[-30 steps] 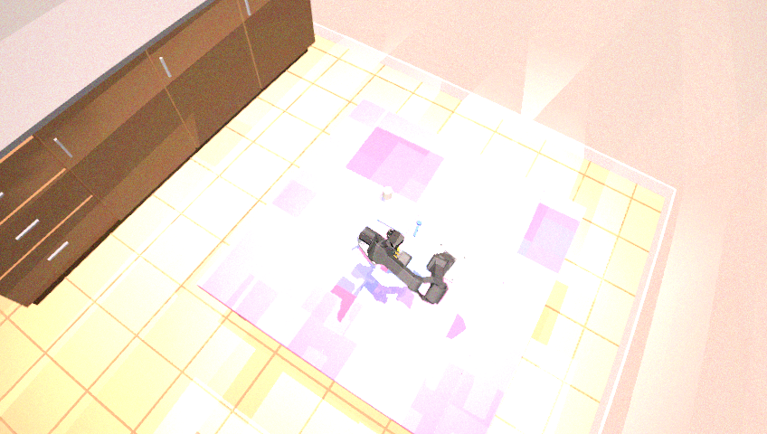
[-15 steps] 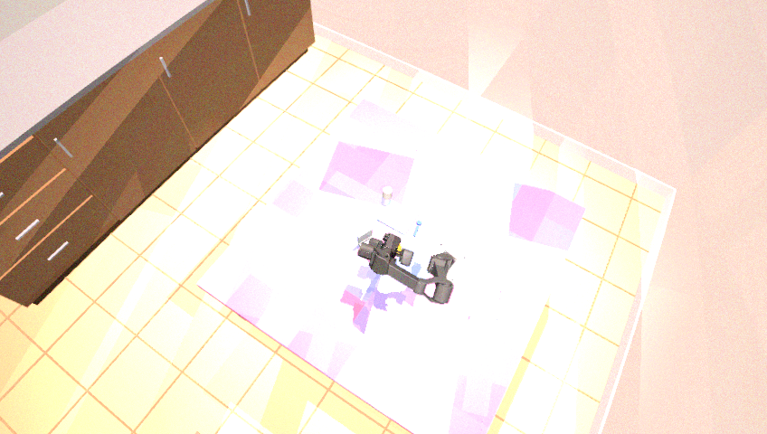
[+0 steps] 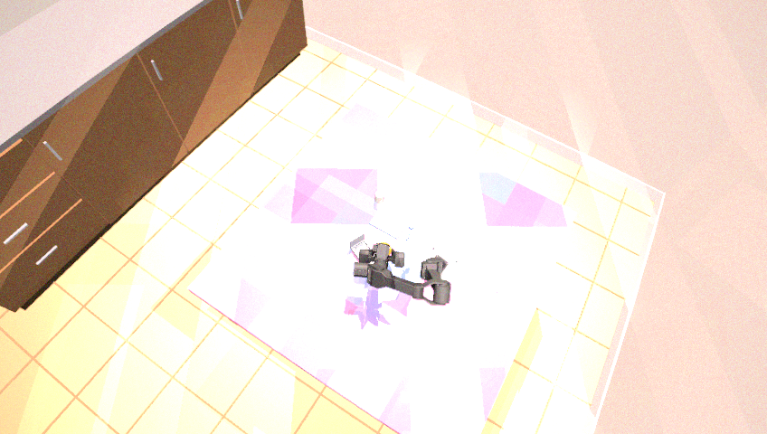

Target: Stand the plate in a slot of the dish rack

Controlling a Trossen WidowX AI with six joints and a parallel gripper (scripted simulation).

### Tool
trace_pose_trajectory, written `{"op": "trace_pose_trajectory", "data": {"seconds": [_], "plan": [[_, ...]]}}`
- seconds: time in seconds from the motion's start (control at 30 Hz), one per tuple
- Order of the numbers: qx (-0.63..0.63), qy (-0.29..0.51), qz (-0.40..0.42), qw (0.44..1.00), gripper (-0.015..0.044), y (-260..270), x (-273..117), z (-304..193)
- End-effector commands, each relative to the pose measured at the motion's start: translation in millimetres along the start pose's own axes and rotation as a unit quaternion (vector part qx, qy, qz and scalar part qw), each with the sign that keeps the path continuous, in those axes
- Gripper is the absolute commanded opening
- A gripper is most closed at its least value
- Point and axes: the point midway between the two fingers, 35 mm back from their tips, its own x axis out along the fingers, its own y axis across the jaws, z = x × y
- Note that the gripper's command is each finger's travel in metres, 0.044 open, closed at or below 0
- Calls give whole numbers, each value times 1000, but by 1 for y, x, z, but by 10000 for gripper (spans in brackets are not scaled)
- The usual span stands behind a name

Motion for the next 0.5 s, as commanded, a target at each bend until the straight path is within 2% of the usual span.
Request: {"op": "trace_pose_trajectory", "data": {"seconds": [0.0, 0.47], "plan": [[-22, -31, 20, 999, 0, 0, 3, -2], [-77, -138, 126, 979, 0, 11, -1, -10]]}}
